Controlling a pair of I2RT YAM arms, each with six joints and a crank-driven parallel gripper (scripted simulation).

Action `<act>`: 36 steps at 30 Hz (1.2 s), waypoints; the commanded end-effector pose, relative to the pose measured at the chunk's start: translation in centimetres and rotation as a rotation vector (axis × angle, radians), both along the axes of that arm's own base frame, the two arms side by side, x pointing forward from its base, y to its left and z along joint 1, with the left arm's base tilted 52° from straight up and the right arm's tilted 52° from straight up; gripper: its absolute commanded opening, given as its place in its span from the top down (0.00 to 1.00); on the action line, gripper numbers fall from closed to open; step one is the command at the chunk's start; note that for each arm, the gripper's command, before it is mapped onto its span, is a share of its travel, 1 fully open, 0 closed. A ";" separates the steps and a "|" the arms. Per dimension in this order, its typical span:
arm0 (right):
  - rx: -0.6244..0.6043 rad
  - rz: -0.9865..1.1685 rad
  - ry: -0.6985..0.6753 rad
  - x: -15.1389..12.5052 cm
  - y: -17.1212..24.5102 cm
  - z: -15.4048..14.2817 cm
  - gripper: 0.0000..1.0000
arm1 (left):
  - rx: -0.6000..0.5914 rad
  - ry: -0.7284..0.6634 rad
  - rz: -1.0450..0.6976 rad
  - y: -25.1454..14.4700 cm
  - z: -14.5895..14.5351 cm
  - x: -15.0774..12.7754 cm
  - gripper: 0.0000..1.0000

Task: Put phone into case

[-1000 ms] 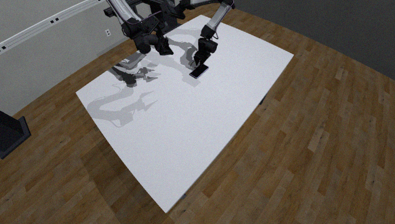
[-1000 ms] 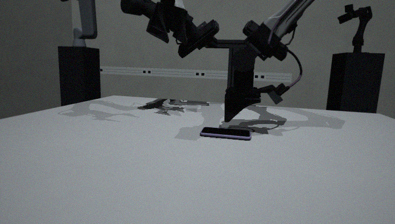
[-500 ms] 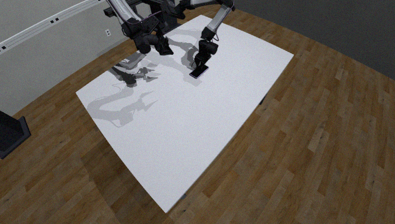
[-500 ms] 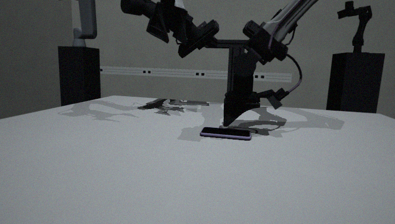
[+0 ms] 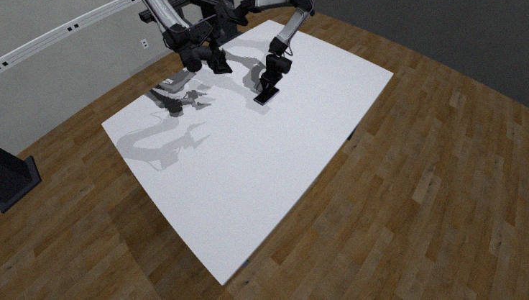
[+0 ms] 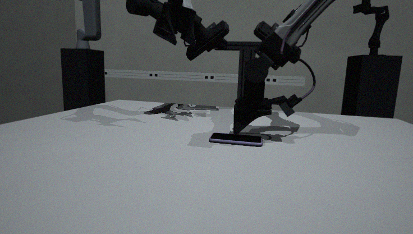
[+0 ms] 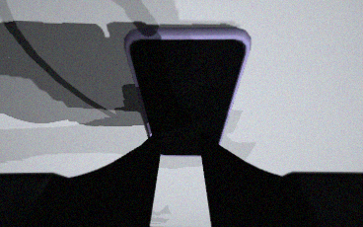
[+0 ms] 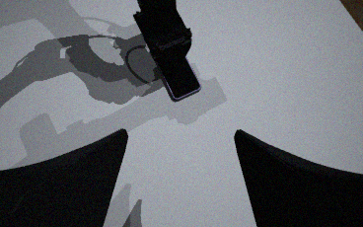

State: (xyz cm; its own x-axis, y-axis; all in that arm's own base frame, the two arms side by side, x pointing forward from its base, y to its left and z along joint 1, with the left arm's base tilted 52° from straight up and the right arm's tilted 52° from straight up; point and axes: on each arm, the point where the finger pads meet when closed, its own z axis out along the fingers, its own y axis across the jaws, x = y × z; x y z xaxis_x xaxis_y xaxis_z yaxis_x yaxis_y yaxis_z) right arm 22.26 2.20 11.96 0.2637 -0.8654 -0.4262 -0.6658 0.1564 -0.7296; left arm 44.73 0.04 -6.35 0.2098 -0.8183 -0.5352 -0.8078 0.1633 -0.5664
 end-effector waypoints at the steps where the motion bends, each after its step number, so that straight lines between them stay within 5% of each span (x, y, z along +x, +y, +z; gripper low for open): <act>1: -0.003 0.006 -0.017 0.0 0.2 0.5 0.00 | -0.009 -0.036 -0.018 -0.6 1.0 1.0 0.63; 26: -0.003 0.006 -0.017 0.0 0.2 0.5 0.00 | 0.004 -0.026 0.003 1.4 -1.2 2.3 0.63; 36: -0.003 0.006 -0.017 0.0 0.2 0.5 0.00 | 0.008 -0.054 0.016 -1.4 1.7 -0.3 0.63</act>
State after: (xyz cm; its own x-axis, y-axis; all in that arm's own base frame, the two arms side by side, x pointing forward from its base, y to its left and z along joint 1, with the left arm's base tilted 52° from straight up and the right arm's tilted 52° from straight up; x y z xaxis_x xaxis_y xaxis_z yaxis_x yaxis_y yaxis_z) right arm 22.26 2.20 11.96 0.2637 -0.8654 -0.4262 -0.6658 0.1564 -0.7296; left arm 44.57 -0.47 -6.70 0.2167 -0.8171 -0.5343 -0.7992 0.1658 -0.5777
